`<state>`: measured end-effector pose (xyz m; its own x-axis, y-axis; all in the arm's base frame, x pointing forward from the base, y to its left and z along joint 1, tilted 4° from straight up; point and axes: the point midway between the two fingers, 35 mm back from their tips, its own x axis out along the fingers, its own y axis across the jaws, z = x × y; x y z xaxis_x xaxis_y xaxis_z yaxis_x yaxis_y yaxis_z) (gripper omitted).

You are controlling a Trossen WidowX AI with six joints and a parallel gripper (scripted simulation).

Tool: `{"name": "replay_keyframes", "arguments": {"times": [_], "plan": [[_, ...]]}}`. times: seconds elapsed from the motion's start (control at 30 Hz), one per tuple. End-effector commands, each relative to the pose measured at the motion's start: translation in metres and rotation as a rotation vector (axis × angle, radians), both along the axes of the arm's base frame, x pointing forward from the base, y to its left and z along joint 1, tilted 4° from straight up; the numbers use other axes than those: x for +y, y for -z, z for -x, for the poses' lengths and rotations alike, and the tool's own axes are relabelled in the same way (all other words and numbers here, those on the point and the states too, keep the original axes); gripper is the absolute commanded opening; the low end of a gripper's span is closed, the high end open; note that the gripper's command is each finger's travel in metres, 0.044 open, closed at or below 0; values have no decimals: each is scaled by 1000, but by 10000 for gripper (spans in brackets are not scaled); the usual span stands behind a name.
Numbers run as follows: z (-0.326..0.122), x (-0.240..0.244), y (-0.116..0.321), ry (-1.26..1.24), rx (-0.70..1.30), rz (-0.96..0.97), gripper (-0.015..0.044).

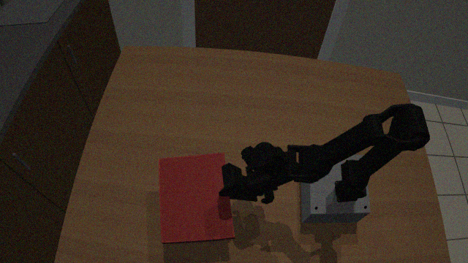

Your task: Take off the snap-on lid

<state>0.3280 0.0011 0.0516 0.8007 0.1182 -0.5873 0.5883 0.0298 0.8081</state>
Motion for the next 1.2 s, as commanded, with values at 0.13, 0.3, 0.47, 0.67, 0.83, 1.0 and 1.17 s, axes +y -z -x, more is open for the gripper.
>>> {"name": "replay_keyframes", "arguments": {"times": [0.13,0.3,0.47,0.67,0.83,1.0,1.17], "plan": [[0,0,-3,-2,-3,0,0],[0,0,-4,-2,-3,0,0],[0,0,-5,-2,-3,0,0],[0,0,-6,-2,-3,0,0],[0,-1,-7,-2,-3,0,0],[0,-1,-7,1,-3,-1,0],[0,0,-7,1,-3,-1,0]]}}
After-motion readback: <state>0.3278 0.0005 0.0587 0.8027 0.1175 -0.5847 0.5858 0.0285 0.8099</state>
